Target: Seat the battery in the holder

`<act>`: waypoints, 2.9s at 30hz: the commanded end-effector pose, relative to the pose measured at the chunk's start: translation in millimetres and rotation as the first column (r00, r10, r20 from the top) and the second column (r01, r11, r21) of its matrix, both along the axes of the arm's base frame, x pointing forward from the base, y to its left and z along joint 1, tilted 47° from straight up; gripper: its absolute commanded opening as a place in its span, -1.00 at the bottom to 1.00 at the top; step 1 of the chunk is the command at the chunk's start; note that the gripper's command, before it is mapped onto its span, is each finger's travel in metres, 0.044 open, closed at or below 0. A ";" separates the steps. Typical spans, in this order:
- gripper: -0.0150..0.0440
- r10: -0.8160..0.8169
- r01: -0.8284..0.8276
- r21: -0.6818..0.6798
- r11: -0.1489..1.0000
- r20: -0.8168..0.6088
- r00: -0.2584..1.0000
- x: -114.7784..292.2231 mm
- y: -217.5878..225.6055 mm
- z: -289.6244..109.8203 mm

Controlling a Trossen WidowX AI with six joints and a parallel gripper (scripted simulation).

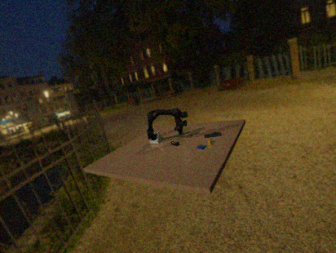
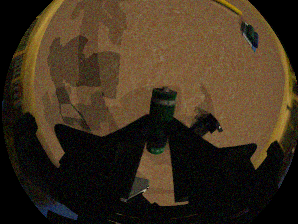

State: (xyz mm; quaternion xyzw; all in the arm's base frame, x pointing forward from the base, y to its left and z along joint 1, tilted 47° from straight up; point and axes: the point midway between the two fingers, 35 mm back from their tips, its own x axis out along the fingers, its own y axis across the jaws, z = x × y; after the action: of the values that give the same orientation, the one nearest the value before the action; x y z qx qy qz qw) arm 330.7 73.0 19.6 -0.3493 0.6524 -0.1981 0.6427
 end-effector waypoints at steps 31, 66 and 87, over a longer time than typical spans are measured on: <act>-0.28 -0.337 0.304 0.150 0.941 0.520 0.785 -31.4 -81.5 54.1; -0.28 -0.165 0.126 0.107 0.986 0.647 0.744 -30.6 -99.4 35.5; -0.28 -0.085 0.049 0.071 0.996 0.705 0.704 -35.6 -104.5 31.0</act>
State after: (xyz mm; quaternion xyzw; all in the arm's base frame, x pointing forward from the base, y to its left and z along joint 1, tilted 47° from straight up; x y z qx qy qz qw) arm 297.5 -29.7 50.8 -0.2021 0.3779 -0.3246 0.8432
